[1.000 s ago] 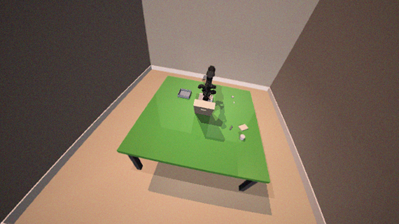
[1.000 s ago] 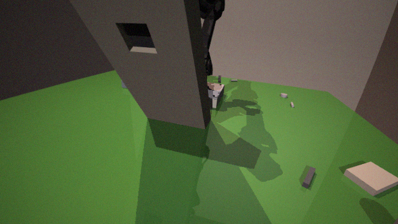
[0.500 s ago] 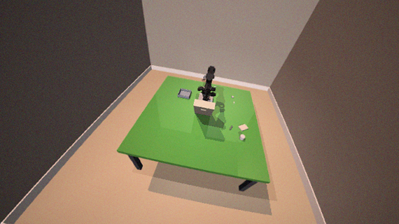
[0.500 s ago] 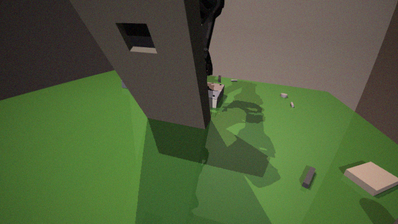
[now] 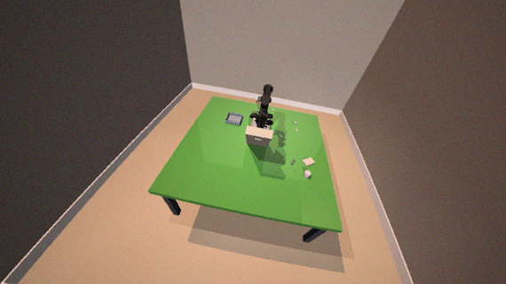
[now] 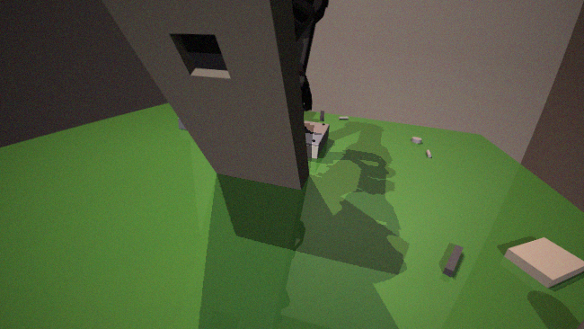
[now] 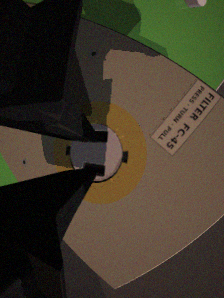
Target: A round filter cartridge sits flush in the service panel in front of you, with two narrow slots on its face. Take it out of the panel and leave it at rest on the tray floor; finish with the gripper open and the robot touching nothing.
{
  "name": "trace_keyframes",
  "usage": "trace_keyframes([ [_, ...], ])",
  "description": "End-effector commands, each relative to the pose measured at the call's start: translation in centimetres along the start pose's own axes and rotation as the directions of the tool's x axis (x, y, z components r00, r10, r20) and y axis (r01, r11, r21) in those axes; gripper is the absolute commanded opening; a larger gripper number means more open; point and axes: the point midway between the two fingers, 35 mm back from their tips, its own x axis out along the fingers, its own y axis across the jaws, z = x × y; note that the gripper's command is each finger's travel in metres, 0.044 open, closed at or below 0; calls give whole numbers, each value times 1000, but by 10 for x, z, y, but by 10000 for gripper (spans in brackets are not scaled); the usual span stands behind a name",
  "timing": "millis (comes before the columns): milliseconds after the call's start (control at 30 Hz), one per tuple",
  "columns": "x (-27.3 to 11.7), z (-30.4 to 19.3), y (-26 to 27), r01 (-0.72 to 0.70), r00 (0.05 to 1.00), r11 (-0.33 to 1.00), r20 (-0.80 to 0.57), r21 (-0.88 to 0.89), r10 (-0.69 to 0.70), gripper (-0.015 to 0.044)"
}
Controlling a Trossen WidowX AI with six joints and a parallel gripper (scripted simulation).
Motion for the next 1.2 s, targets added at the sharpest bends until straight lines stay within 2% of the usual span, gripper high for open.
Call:
trace_keyframes([
  [0, 4, -2, 1, -1, 1000, 1000, -7, 4, 1, 97],
  [1167, 7, -2, 1, -1, 1000, 1000, -6, 4, 1, 97],
])
